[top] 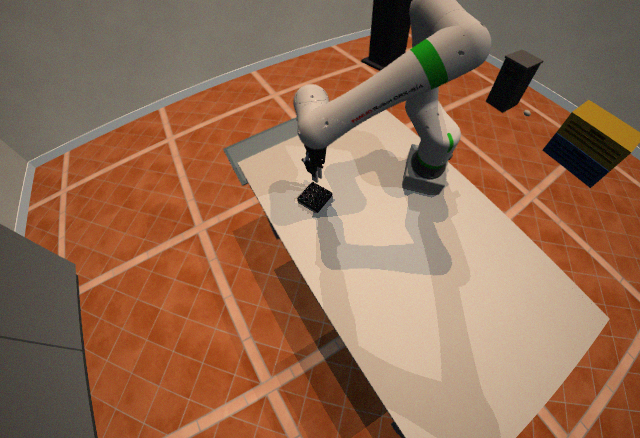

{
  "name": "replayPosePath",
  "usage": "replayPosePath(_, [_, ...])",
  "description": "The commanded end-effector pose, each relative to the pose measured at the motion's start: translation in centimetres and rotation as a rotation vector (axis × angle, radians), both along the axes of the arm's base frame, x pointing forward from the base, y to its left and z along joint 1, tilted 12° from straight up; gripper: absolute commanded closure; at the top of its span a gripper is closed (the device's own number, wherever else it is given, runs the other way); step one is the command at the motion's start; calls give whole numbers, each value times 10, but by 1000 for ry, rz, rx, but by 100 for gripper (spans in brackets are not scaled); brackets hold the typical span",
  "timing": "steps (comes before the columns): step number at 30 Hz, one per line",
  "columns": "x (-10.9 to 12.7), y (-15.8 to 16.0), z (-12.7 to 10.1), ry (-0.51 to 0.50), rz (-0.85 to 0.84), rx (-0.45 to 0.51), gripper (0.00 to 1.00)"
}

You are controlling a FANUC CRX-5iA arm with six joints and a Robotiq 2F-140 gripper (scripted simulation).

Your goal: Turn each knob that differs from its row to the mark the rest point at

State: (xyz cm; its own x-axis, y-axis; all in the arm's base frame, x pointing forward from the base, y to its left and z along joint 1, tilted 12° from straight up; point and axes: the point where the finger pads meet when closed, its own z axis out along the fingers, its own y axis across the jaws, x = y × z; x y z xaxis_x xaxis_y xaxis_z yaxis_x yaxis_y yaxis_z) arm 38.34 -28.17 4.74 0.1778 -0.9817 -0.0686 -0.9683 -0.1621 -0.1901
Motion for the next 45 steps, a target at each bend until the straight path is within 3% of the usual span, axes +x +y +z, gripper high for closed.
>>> replayPosePath(1, [1, 0, -2, 0, 0, 0, 88])
replayPosePath(28, [6, 3, -32, 0, 0, 0, 88])
replayPosePath(45, [7, 4, -37, 0, 0, 0, 88])
